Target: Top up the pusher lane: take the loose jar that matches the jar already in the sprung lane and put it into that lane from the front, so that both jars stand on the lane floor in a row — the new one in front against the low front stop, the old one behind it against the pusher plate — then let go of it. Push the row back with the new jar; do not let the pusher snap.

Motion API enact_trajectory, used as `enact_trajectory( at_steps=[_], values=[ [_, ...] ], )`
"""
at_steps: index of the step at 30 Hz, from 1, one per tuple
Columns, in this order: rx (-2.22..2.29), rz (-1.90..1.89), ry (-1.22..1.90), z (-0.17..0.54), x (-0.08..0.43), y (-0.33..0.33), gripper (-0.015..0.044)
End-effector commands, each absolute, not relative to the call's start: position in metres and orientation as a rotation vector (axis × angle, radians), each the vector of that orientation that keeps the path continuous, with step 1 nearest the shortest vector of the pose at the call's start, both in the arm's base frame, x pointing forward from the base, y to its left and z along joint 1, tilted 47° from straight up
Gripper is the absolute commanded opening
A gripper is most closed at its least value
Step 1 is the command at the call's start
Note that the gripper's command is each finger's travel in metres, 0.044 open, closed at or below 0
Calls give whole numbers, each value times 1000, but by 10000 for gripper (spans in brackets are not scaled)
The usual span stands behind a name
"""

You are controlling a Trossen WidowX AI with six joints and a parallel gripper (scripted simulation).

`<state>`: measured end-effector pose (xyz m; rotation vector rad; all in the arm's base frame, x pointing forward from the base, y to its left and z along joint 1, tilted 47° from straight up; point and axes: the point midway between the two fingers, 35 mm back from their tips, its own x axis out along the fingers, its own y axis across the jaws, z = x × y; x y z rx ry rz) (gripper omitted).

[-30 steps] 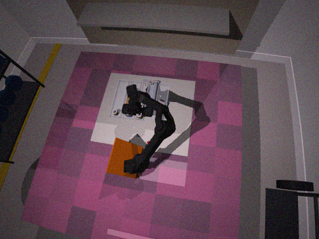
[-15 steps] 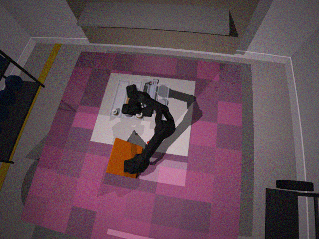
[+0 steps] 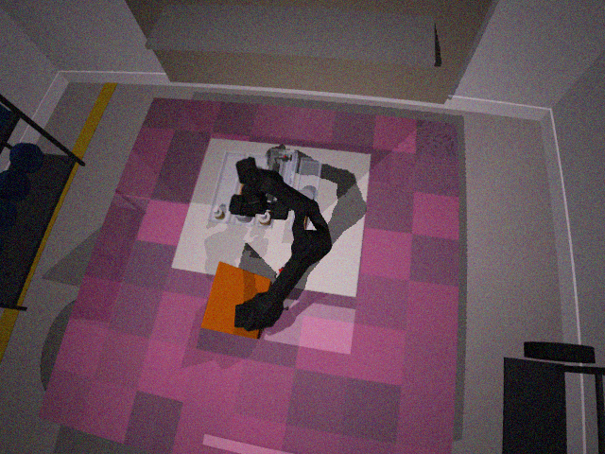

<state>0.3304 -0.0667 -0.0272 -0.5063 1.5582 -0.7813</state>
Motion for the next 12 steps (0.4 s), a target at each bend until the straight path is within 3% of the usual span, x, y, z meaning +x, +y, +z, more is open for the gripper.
enact_trajectory(
  at_steps=[1,12],
  values=[
    [-500,-780,1563,-27,323,-63,294],
    [-500,-779,1566,-27,287,-54,294]
  ],
)
